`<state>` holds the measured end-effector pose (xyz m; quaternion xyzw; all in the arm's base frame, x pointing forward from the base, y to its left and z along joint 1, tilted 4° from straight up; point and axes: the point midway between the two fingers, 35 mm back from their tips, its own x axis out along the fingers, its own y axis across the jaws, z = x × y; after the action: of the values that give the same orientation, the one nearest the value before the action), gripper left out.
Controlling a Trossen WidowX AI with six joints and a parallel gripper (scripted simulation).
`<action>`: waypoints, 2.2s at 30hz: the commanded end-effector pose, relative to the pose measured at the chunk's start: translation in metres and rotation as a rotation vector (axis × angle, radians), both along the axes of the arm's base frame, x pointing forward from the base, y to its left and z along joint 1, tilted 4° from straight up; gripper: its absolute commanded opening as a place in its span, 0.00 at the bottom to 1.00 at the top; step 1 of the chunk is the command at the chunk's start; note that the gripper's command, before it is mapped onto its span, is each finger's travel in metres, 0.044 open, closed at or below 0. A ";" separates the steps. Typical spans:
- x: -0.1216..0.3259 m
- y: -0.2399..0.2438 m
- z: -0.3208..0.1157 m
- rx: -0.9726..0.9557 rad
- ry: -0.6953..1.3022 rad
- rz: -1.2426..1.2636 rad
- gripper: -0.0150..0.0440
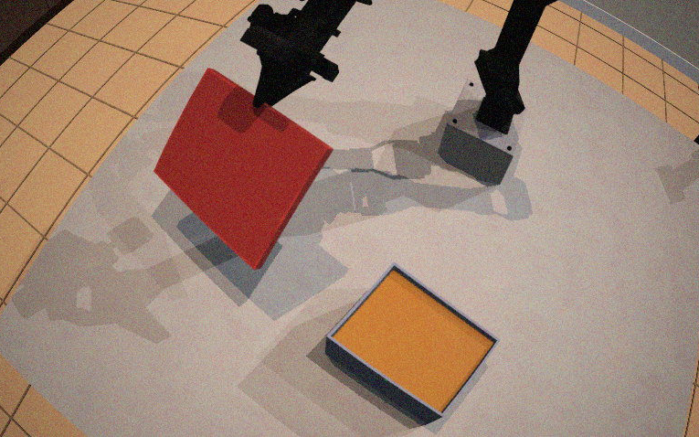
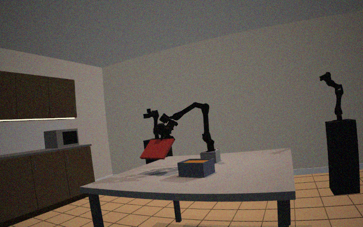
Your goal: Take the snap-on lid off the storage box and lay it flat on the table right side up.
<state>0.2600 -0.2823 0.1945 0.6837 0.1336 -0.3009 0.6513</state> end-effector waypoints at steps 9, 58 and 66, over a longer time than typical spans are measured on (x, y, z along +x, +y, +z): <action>0.002 0.003 -0.010 -0.002 -0.007 0.010 0.25; 0.005 0.002 -0.049 -0.002 -0.007 0.010 0.25; 0.005 0.001 -0.056 -0.002 -0.007 0.010 0.25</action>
<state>0.2648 -0.2804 0.1401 0.6833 0.1364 -0.2956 0.6536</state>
